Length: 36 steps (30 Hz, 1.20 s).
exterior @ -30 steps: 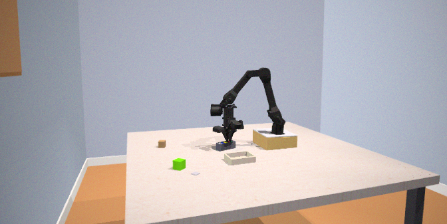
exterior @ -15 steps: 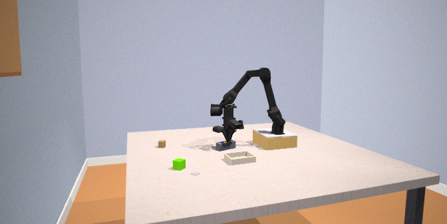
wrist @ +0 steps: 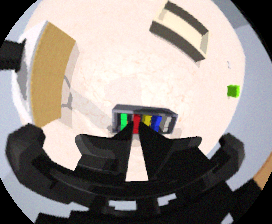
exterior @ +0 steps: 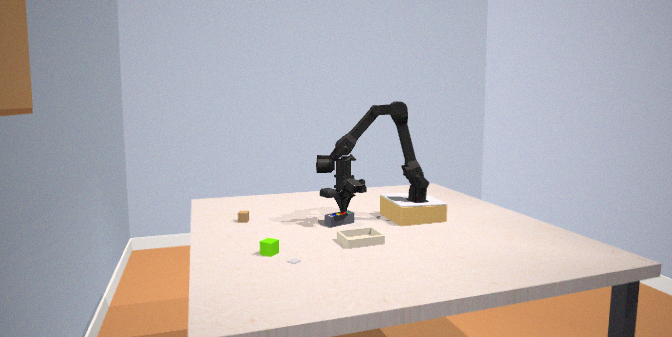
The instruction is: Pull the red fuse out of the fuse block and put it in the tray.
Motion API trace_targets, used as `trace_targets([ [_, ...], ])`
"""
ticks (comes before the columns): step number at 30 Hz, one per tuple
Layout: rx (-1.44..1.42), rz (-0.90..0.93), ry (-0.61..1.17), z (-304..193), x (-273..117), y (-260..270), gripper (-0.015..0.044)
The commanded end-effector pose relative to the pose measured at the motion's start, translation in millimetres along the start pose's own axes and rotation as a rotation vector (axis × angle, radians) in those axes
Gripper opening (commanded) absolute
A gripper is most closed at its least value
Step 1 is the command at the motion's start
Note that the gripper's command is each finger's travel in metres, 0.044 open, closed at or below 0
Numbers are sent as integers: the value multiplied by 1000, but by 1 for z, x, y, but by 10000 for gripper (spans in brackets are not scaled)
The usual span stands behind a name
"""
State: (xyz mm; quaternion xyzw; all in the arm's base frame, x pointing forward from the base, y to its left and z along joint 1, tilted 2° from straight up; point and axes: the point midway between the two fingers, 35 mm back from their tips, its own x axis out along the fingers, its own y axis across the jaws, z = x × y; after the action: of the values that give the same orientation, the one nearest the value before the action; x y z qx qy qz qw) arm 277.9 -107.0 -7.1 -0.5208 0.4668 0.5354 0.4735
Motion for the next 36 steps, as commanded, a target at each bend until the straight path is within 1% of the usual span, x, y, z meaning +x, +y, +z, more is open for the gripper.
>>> trace_targets([
  [1,0,-1,2,0,-3,0,0],
  [36,-1,0,4,-1,-20,-1,0],
])
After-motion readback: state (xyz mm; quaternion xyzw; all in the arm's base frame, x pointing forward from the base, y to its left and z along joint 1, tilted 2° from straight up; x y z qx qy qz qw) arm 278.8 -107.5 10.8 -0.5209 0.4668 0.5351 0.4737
